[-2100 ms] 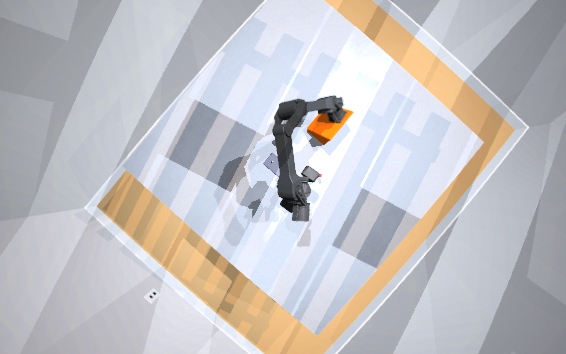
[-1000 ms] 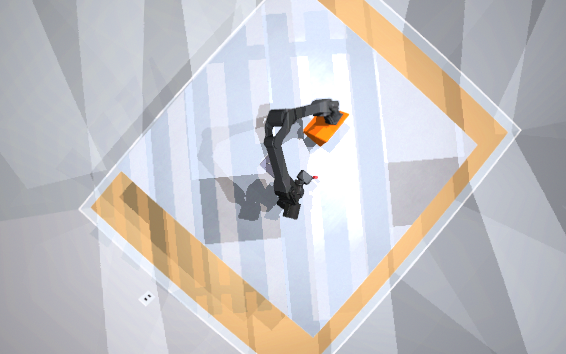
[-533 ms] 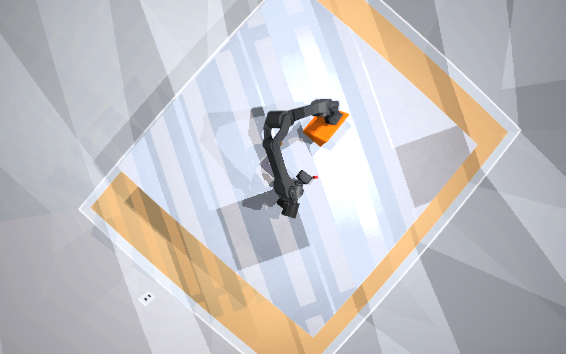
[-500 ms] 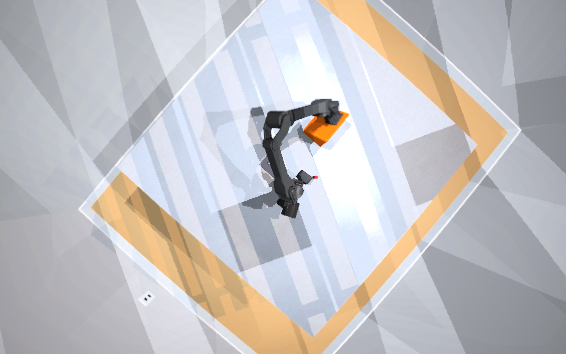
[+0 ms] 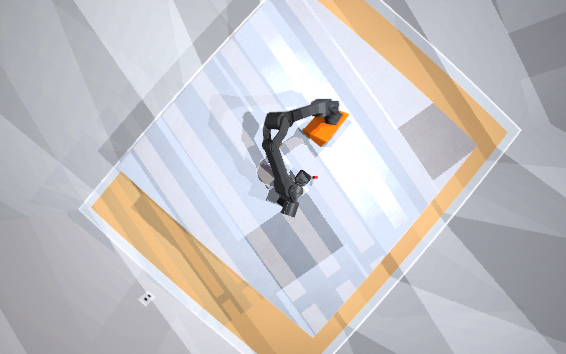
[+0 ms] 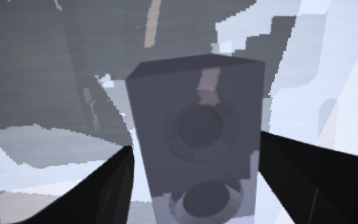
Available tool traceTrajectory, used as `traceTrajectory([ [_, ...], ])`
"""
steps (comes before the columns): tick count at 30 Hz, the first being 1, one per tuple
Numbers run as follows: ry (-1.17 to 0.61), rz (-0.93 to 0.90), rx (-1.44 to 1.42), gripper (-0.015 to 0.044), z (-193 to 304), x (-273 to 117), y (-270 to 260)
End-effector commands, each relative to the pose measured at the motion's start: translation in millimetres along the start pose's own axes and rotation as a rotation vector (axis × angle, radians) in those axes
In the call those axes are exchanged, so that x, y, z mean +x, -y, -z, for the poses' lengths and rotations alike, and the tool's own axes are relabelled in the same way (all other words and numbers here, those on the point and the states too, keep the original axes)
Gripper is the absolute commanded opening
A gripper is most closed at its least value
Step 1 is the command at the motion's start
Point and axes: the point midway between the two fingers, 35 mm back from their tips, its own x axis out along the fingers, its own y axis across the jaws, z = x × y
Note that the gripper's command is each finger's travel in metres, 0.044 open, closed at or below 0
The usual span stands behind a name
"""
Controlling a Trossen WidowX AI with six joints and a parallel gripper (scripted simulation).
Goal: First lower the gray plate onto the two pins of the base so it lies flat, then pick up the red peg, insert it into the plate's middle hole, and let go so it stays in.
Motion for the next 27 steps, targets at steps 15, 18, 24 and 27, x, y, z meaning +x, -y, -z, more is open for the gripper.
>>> traceTrajectory([
  [15, 0.002, -0.005, -0.007, 0.0012, -0.1, -0.7, -1.0],
  [18, -0.011, -0.019, -0.024, 0.0000, 2.1, -6.3, -4.1],
  [24, -0.023, -0.032, -0.039, 0.0000, 5.0, -17.4, -7.5],
  [27, -0.023, -0.031, -0.041, 0.0000, 5.9, -25.8, -8.1],
])
